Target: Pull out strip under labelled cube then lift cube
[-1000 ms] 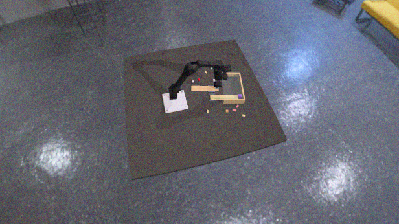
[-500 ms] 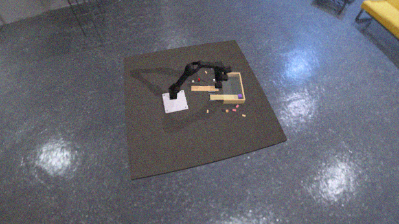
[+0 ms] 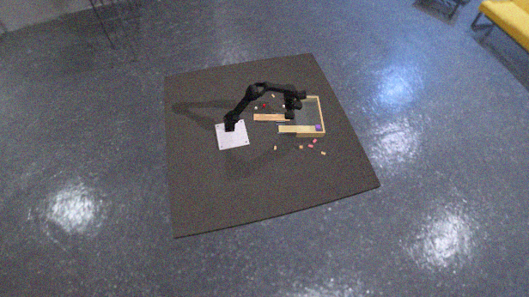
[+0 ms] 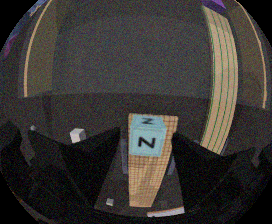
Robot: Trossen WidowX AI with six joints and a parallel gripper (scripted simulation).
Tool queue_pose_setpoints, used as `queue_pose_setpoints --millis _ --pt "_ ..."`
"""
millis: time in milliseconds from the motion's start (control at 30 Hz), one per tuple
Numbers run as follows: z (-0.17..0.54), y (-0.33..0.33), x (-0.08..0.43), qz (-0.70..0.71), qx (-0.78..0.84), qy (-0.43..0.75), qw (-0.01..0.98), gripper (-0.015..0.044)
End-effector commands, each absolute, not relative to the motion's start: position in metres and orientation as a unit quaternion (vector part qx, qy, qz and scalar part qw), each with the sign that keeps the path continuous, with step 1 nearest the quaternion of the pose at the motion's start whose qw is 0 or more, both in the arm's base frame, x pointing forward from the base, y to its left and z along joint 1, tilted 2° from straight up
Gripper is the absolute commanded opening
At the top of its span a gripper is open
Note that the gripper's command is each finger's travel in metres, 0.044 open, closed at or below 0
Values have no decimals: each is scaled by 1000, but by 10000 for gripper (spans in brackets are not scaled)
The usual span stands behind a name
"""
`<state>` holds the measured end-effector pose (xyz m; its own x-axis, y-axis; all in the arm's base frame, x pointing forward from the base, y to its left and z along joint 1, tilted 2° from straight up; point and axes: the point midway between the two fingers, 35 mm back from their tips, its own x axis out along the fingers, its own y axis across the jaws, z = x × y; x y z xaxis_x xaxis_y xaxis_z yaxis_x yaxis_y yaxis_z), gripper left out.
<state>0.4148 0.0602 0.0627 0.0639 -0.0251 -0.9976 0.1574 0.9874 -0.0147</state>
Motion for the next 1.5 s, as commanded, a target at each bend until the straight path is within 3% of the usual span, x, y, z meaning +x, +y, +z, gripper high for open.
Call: queue_pose_setpoints --millis 0,367,500,700,833,1467 --pt "51 60 413 -60 46 687 723 250" --pt "47 60 413 -60 46 687 723 250" --pt "50 60 414 -63 48 684 725 145" --pt "50 60 414 -63 48 684 725 105" --pt "52 59 411 -63 48 684 725 0" --pt "89 52 350 -60 45 688 721 0"
